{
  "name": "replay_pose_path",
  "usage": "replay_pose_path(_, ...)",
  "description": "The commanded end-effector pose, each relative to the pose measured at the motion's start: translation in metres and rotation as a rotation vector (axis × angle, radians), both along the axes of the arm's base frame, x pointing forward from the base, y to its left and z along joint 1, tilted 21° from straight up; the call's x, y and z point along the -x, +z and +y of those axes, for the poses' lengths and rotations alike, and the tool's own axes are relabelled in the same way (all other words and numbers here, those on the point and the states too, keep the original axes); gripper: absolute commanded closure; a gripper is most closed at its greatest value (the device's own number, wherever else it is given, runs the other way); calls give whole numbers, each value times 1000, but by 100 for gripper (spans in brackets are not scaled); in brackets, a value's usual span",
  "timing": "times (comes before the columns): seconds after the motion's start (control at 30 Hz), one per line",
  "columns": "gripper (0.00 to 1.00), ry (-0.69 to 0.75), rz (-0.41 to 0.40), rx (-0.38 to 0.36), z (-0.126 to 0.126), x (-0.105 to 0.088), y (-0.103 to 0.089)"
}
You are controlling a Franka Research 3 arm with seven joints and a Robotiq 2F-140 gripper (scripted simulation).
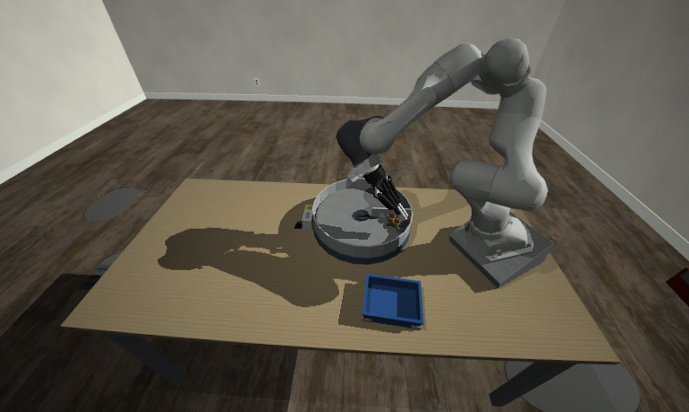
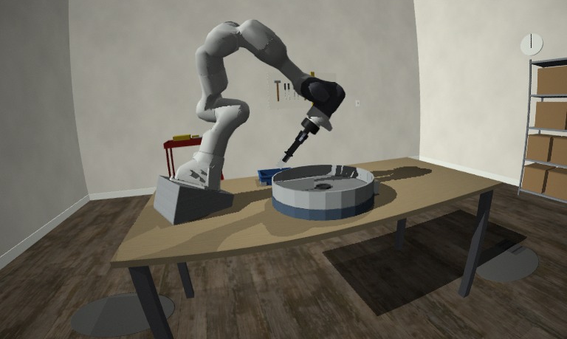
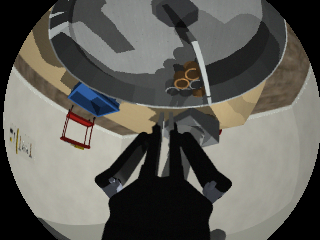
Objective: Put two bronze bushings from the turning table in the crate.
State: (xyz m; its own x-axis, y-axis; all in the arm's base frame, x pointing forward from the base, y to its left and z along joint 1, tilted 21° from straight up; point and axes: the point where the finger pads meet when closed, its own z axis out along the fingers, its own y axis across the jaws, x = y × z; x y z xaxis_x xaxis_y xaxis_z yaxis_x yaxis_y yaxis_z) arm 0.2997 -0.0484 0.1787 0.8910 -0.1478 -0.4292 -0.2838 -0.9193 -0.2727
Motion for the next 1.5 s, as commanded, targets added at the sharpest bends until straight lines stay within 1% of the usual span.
replay_pose_path(0.0, 94, 6, -1, -1, -1, 0, 0)
replay_pose_path(1.2, 94, 6, -1, -1, -1, 0, -1)
replay_pose_path(1.27, 94, 6, -1, -1, -1, -1, -5)
replay_pose_path(1.4, 94, 6, -1, -1, 2, -6, -20)
replay_pose_path(1.47, 94, 6, -1, -1, 3, -7, -22)
